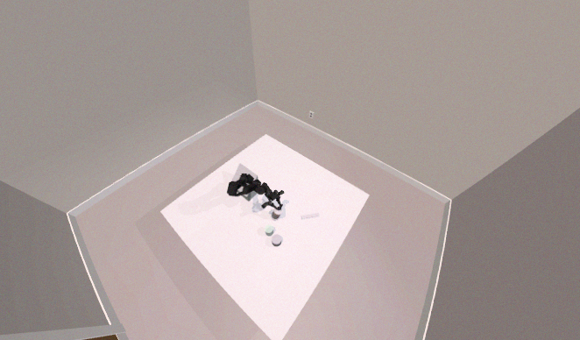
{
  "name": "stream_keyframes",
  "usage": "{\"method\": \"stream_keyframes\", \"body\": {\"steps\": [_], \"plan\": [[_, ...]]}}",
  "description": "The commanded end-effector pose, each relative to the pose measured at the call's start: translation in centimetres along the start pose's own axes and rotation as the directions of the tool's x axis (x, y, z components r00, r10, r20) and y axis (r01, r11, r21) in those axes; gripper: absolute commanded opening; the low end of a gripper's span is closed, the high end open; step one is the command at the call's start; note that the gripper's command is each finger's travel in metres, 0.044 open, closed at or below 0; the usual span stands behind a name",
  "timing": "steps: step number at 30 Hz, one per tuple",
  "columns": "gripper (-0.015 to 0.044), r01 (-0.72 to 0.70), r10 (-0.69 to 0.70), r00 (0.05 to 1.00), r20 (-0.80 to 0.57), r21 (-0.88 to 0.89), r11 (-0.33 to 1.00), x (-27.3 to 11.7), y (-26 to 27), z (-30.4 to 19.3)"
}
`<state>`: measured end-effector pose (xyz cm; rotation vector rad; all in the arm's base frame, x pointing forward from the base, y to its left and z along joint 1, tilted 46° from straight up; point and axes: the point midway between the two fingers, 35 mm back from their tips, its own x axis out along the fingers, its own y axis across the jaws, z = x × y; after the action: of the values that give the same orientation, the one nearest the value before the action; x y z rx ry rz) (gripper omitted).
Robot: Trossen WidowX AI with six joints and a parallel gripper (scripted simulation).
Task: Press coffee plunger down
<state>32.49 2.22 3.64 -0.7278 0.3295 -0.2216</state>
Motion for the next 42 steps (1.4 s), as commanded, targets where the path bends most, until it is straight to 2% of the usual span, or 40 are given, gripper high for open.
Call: {"method": "stream_keyframes", "body": {"steps": [1,42], "plan": [[0.0115,0.014,-0.016,0.999,-0.043,-0.028,1.0,0.41,-0.1,-1.05],[0.0115,0.013,-0.013,0.999,-0.031,-0.019,1.0,1.1,0.27,-0.25]]}}
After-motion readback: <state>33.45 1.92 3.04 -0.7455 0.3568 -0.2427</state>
